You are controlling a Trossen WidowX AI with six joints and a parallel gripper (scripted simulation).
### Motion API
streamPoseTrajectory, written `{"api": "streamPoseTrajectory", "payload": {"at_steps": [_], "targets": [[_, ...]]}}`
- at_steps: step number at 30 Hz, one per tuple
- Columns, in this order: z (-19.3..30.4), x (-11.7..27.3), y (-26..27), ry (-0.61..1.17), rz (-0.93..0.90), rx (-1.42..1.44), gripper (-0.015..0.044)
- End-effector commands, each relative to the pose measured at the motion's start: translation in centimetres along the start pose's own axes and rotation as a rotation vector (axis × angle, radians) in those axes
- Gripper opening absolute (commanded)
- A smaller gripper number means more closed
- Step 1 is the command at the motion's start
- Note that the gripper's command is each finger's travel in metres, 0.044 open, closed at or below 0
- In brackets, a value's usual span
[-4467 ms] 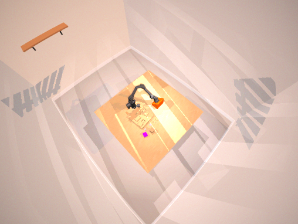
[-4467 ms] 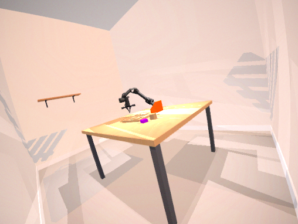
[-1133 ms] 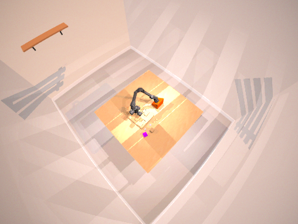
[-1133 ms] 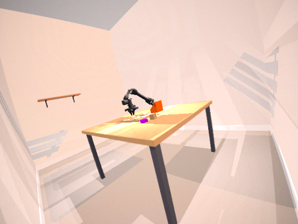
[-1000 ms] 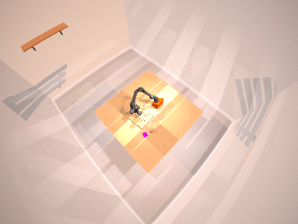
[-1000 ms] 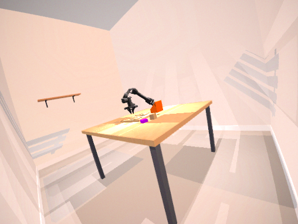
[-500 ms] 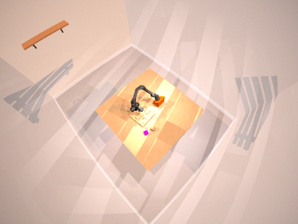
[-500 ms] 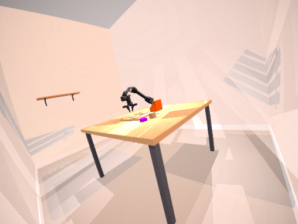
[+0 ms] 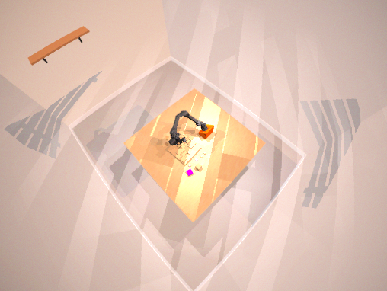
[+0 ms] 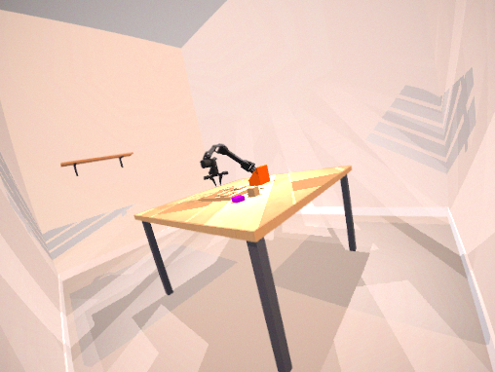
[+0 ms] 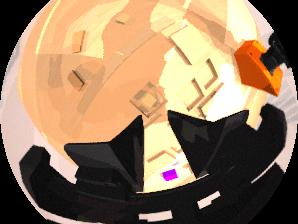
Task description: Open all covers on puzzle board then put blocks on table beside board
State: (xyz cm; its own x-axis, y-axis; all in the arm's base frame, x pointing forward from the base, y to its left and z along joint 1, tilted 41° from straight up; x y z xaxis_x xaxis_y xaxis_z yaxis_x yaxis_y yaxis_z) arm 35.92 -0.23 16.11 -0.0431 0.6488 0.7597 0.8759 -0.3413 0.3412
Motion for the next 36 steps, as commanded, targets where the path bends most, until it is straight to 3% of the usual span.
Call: {"api": "streamPoseTrajectory", "payload": {"at_steps": [1, 36], "targets": [[-0.06, 0.08, 0.03, -0.002, -0.002, 0.131, 0.0144], [-0.09, 0.17, 0.04, -0.004, -0.001, 1.177, 0.0144]]}}
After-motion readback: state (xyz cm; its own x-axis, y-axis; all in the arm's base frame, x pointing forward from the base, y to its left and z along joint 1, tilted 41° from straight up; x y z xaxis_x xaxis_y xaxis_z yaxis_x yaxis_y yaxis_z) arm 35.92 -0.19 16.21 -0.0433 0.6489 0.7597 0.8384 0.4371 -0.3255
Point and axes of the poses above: the point midway between the two fingers, 35 mm back from their tips, its own x axis back along the fingers, its own y axis across the jaws, z = x × y, the point moved 9 cm from there along x, back along the fingers, and after that the axes turned 4 degrees about x, right-handed, at the moved point
